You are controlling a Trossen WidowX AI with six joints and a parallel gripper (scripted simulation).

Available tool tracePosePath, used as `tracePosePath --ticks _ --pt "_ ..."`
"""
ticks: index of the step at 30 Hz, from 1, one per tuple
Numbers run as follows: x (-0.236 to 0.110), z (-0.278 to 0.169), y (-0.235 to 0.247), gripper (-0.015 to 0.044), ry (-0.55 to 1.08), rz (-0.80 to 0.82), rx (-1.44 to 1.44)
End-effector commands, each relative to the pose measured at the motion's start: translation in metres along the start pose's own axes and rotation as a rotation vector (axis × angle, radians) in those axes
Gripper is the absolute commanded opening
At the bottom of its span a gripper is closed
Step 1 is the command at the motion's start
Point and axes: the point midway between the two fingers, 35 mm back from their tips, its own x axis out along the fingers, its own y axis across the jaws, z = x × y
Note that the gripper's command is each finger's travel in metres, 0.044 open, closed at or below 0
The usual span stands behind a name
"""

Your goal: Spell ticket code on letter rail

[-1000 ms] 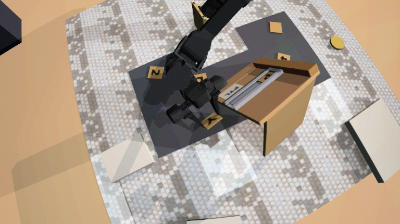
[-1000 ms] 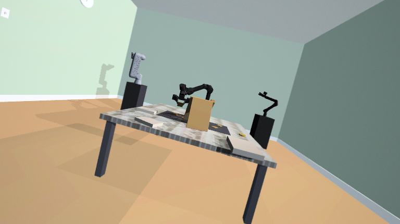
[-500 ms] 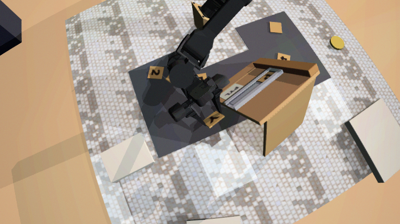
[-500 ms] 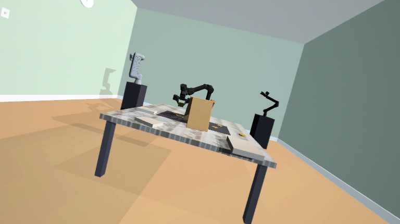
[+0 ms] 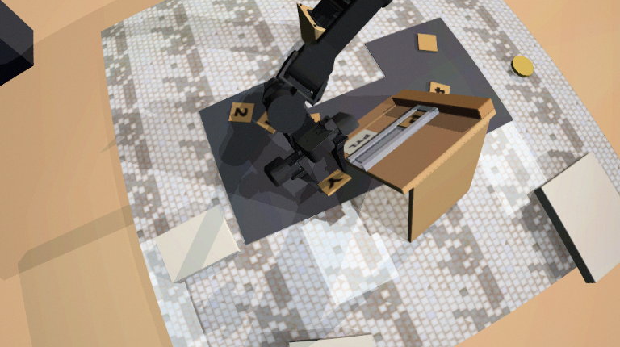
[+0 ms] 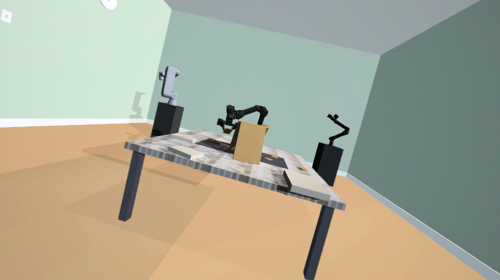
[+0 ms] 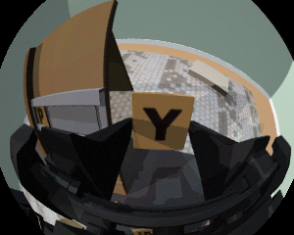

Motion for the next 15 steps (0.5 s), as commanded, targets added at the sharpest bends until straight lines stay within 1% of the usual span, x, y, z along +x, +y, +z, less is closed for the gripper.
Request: tracePosePath --ticks 1,15 --pt "-0.0003 -0.001 0.0026 0.0 0.002 -0.005 0.006" --pt "-0.0001 -0.0012 0.0095 0.0 0.002 -0.005 0.006"
